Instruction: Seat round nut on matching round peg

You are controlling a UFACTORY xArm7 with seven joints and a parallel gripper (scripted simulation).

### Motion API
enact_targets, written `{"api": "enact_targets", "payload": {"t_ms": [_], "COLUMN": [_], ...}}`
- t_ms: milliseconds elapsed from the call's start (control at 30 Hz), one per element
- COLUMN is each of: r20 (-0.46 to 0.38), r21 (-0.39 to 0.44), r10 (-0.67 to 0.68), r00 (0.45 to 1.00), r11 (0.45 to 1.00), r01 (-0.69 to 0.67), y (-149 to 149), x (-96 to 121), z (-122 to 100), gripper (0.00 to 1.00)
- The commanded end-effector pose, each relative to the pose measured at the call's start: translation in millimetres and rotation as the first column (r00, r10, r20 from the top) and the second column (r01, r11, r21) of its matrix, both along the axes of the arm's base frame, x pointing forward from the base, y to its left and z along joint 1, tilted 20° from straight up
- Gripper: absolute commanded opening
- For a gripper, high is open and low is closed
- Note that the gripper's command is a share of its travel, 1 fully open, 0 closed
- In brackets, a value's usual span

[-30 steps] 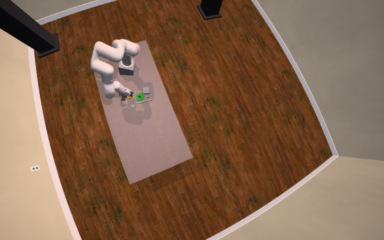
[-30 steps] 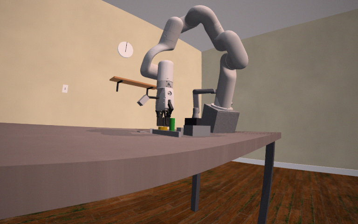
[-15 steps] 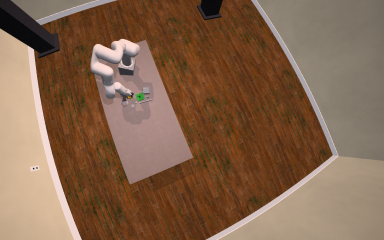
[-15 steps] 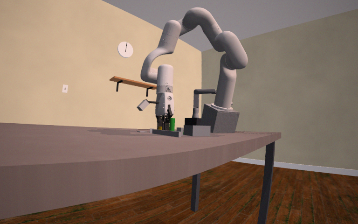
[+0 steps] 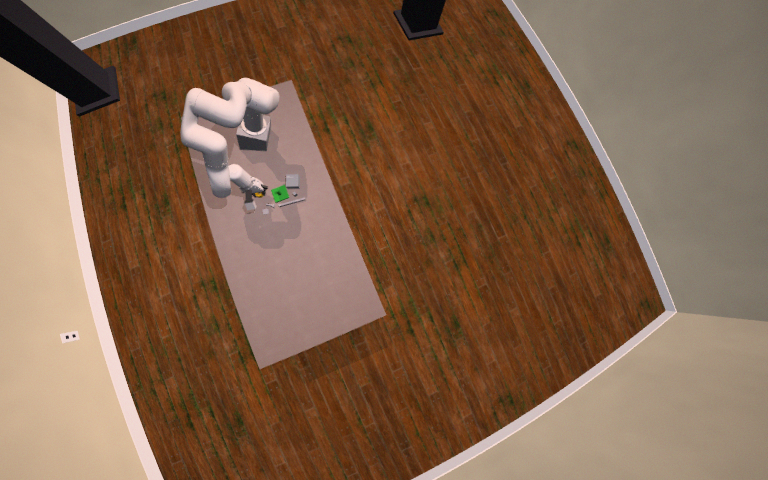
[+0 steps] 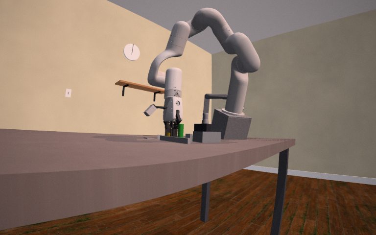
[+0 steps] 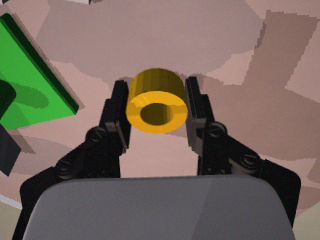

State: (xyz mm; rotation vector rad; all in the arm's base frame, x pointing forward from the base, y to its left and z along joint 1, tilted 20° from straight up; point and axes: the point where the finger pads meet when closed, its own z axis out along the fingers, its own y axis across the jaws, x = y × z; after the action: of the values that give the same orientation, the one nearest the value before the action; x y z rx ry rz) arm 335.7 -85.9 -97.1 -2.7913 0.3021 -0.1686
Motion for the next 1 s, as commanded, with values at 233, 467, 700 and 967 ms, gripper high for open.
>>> {"api": "enact_targets", "payload": {"t_ms": [233,467,700,967], "r20": [0.001,0.002,0.002,0.002], "r21": [-0.002,-0.003,-0.002,-0.002], "r10": [0.000,0.001,0.000,0.000], "r00": [1.000,1.000,1.000,1.000], "r11": [1.000,1.000,1.000,1.000], "r01": [0.000,-0.001,0.000,0.000], "y": [-2,-8,-15,-16], "x": [0,-3,-7,-8], "z": [4,19,42,46], "gripper": [0.00,0.00,0.00,0.00]}}
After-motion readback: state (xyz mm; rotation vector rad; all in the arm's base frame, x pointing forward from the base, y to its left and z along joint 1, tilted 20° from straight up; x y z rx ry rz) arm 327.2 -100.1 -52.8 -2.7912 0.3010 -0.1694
